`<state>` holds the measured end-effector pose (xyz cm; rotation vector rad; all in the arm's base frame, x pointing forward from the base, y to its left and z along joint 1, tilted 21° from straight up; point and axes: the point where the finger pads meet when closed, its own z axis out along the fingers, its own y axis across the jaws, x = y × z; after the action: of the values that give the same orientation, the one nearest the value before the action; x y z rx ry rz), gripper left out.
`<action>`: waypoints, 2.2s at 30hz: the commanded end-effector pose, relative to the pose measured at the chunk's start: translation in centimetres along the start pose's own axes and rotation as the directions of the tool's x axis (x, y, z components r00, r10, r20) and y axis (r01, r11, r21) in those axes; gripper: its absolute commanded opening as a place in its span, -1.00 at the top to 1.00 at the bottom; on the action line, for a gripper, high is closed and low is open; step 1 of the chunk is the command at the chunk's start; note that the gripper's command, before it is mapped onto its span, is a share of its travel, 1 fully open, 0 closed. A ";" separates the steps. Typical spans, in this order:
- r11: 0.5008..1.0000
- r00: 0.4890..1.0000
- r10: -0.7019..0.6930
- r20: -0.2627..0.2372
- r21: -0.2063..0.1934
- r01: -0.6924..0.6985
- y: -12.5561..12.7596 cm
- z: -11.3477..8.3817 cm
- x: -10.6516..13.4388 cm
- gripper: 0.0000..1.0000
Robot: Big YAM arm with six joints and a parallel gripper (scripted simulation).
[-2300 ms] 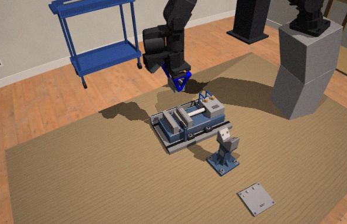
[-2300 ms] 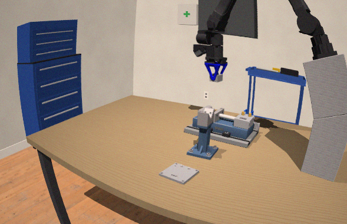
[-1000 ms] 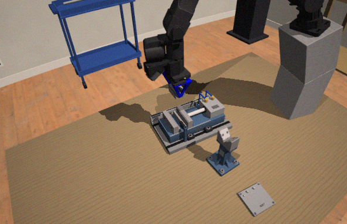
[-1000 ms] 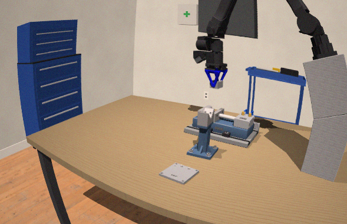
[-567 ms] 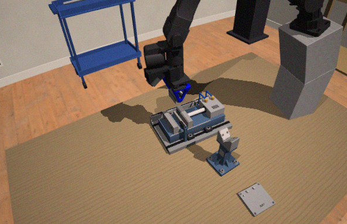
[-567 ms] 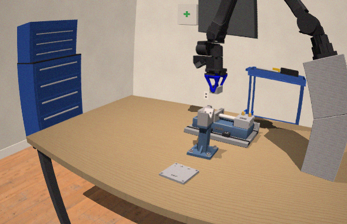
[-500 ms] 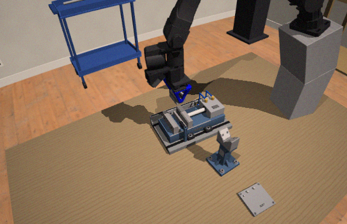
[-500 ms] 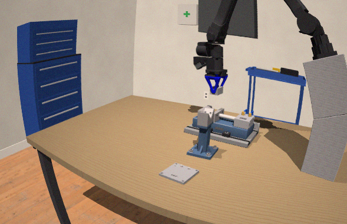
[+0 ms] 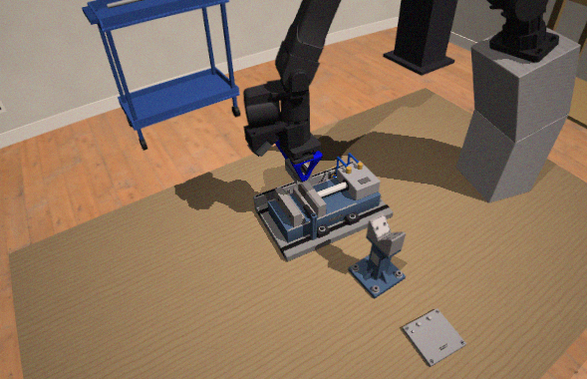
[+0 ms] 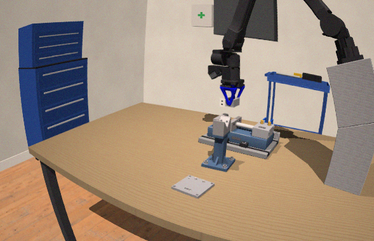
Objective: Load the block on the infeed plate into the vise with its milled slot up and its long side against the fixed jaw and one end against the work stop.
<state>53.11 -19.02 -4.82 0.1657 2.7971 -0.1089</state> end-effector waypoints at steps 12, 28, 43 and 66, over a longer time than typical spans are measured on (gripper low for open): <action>1.000 0.999 -0.003 0.049 0.006 0.003 0.2 1.3 -2.6 1.00; 1.000 0.997 -0.003 0.074 0.012 0.003 0.0 0.5 -3.5 1.00; 1.000 0.997 -0.003 0.072 0.012 0.002 0.0 0.6 -3.4 1.00; 1.000 0.997 -0.003 0.072 0.012 0.002 0.0 0.6 -3.4 1.00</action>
<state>54.43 -19.46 -6.16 0.1651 2.7810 -0.1146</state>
